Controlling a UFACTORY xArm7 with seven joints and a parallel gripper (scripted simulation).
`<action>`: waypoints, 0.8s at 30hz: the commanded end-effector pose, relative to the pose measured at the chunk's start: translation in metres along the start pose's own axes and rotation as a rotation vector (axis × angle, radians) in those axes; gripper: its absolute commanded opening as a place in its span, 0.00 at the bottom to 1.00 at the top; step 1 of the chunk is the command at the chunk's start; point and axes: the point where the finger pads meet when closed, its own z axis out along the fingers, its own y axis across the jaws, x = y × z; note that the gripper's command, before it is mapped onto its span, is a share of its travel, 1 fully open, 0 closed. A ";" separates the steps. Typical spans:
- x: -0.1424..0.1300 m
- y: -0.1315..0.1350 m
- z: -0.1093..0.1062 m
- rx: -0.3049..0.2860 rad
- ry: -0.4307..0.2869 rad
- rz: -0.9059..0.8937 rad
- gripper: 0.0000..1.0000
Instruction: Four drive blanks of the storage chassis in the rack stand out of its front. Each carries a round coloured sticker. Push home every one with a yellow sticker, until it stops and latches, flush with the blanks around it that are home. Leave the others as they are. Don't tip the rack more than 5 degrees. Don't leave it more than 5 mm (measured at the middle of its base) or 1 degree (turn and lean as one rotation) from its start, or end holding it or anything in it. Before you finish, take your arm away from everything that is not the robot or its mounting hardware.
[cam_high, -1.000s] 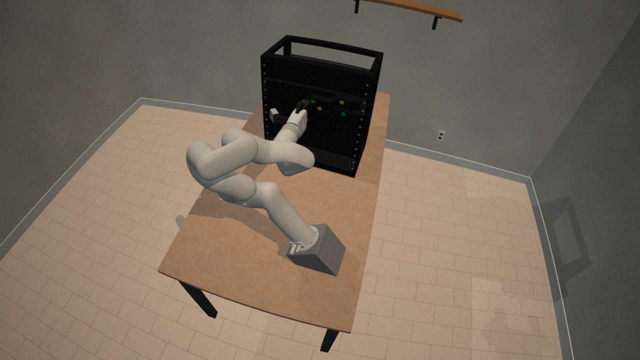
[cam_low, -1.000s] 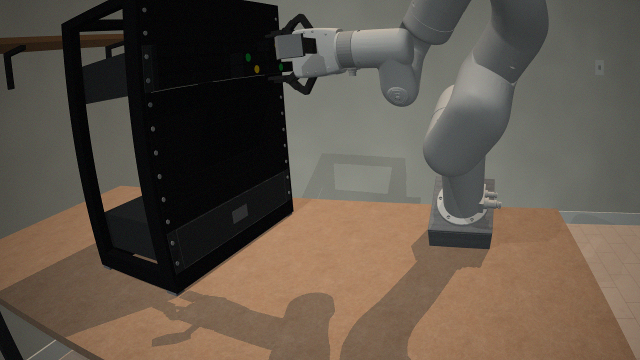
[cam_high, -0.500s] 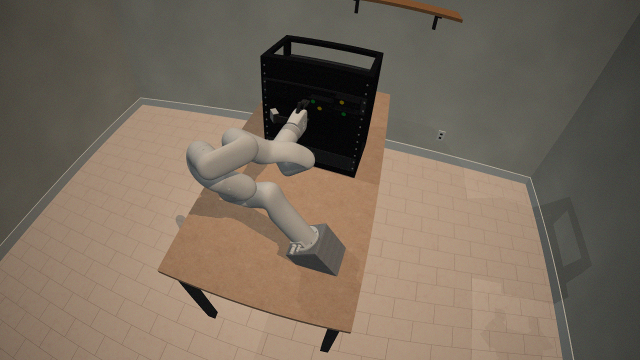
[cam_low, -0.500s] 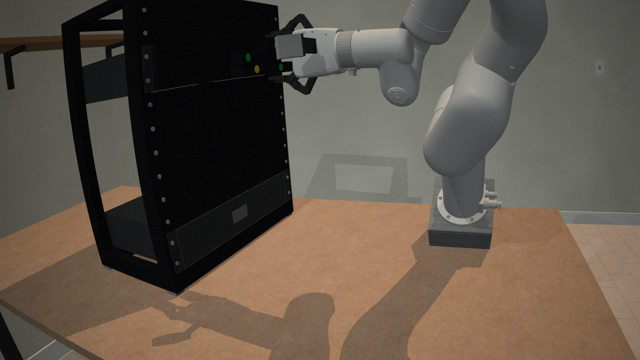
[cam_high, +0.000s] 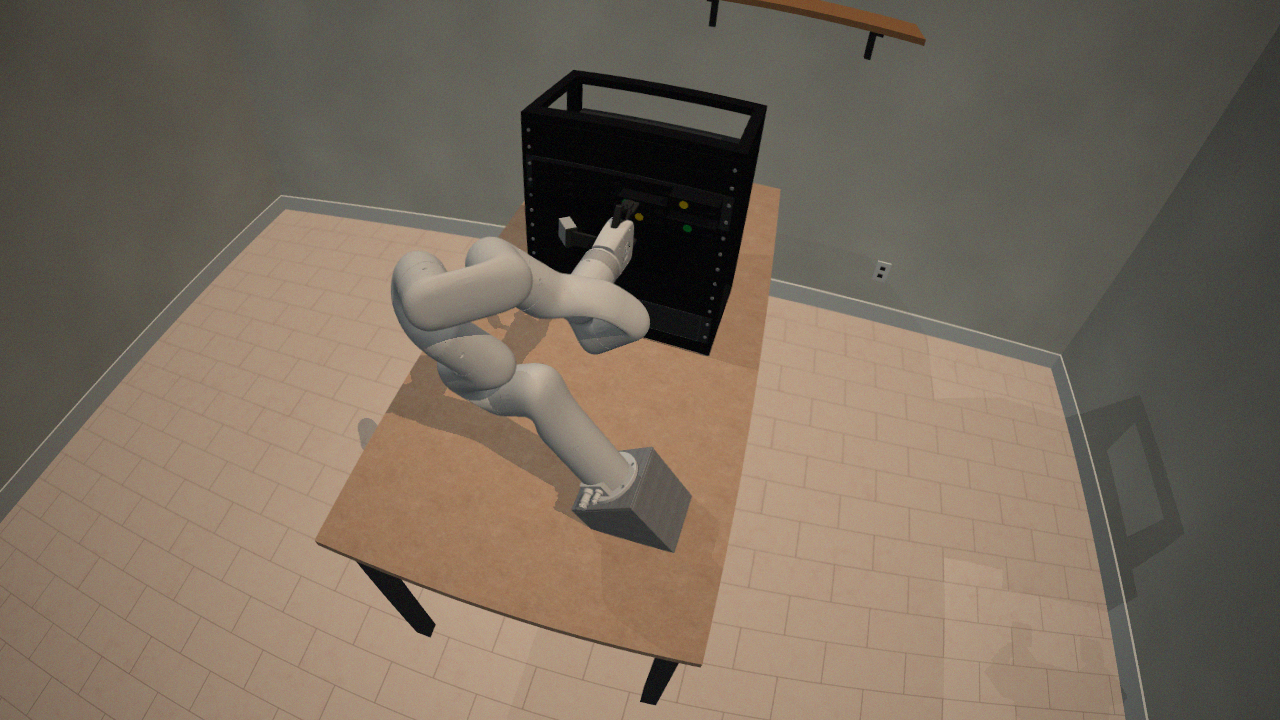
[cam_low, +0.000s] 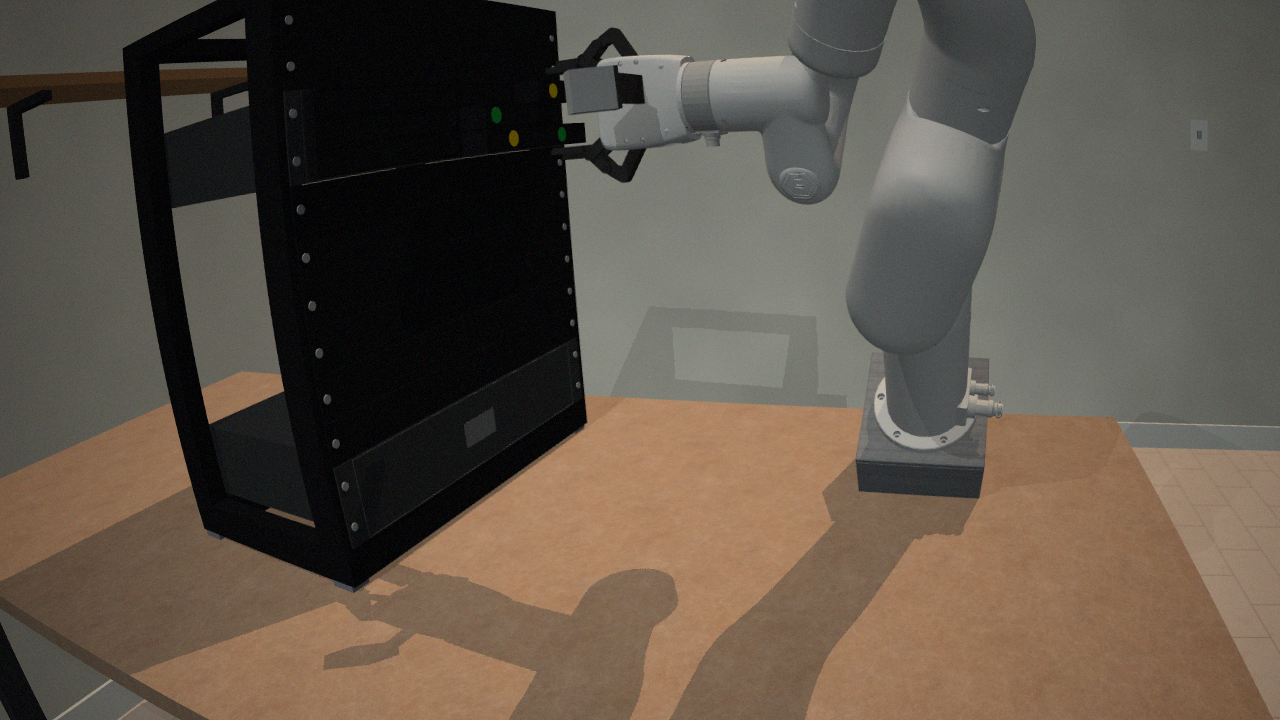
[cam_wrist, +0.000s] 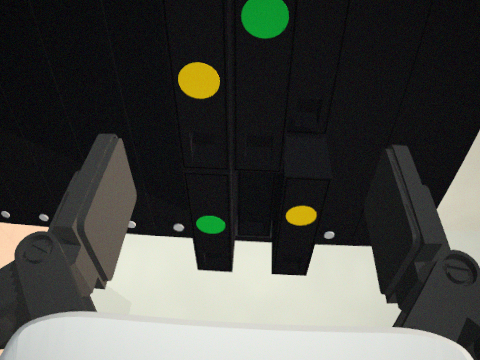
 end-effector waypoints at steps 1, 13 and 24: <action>-0.020 0.004 0.006 -0.006 0.019 0.002 1.00; -0.078 0.011 0.017 -0.006 0.019 0.002 1.00; -0.083 0.011 0.018 -0.006 0.019 0.002 1.00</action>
